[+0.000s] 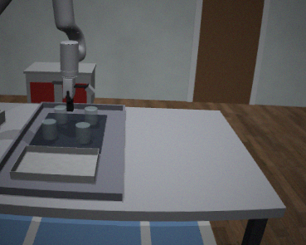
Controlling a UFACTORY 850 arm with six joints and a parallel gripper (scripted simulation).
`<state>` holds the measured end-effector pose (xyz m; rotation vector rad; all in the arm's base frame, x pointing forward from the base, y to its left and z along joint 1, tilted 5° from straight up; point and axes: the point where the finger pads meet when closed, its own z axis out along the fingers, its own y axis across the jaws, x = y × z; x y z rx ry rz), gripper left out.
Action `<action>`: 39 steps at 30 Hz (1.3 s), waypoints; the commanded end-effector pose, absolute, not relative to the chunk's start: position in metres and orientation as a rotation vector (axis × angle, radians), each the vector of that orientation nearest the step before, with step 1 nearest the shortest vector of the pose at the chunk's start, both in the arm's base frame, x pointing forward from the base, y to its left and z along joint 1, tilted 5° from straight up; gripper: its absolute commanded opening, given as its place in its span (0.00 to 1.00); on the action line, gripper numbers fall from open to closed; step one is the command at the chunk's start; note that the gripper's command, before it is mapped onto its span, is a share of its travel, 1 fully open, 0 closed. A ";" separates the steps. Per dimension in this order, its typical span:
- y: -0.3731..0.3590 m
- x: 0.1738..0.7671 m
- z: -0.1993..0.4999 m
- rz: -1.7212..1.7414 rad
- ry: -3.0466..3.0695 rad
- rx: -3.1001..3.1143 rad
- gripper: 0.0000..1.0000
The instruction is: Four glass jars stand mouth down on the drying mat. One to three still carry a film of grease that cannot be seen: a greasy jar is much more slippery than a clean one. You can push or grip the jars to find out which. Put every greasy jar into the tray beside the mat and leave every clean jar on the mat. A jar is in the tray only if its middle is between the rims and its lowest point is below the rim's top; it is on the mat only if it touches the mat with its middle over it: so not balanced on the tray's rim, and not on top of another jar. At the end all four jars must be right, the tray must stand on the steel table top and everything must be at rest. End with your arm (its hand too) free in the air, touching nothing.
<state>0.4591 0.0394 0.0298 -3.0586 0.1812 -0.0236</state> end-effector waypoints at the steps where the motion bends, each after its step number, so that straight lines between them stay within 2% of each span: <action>1: 0.039 0.459 0.031 -0.025 0.181 -3.058 0.00; 39: 0.040 0.455 0.034 -0.025 0.181 -3.058 0.00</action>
